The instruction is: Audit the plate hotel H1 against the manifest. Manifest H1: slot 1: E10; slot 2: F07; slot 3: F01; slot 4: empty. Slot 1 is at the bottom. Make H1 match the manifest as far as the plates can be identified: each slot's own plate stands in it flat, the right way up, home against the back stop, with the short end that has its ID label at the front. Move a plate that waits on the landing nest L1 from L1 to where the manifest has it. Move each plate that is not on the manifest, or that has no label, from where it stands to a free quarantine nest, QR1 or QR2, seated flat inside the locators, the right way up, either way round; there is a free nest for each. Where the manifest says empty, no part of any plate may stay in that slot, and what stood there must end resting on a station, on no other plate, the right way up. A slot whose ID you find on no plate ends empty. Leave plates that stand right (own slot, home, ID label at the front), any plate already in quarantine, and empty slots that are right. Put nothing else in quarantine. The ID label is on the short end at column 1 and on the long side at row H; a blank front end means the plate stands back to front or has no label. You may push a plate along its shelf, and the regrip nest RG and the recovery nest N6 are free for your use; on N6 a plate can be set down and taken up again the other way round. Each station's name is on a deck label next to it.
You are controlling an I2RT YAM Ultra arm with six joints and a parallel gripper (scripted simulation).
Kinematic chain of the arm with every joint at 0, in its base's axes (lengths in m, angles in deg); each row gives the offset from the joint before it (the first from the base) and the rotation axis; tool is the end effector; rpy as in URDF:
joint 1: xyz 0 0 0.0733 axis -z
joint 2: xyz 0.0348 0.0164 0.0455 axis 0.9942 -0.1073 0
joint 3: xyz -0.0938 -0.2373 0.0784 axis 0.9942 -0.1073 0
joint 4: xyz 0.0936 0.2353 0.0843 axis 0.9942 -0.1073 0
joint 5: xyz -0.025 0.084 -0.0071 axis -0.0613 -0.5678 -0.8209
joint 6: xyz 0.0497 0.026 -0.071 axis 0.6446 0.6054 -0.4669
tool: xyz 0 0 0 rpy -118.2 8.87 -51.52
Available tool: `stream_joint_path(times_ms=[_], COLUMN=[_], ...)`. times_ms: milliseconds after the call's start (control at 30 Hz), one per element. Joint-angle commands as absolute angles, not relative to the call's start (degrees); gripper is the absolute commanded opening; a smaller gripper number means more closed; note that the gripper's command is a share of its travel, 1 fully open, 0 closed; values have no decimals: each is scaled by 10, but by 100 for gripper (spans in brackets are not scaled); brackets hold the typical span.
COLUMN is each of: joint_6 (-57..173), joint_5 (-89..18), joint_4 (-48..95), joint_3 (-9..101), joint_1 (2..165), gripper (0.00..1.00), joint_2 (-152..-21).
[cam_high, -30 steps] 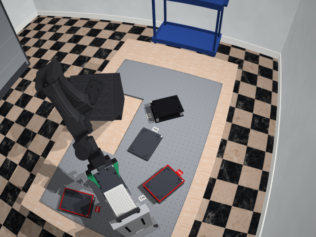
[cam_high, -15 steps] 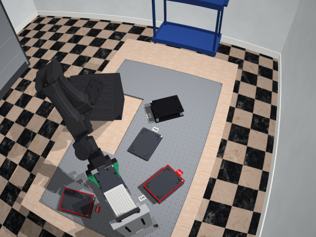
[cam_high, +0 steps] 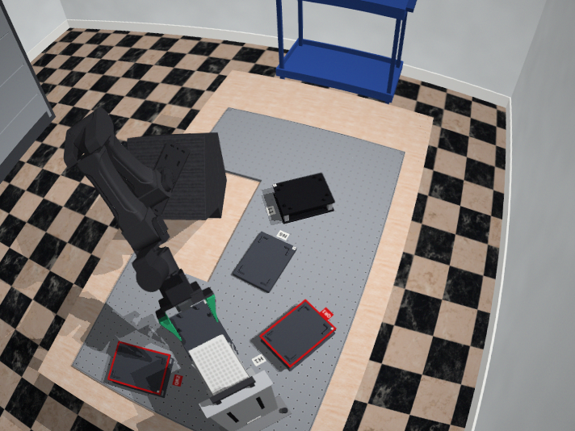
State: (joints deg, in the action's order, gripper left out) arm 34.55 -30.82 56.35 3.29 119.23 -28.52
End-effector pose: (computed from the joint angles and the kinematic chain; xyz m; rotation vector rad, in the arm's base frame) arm 0.1998 -0.1482 0.2675 0.2355 1.6880 -0.8420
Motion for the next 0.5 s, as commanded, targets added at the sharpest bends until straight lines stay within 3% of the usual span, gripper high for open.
stream_joint_path(times_ms=[0,467], joint_6=[347,344], joint_5=[-316,-336], joint_4=[578,555], joint_3=[39,-22], joint_1=[1192,1219], gripper=[100,100], joint_2=[-269,-216])
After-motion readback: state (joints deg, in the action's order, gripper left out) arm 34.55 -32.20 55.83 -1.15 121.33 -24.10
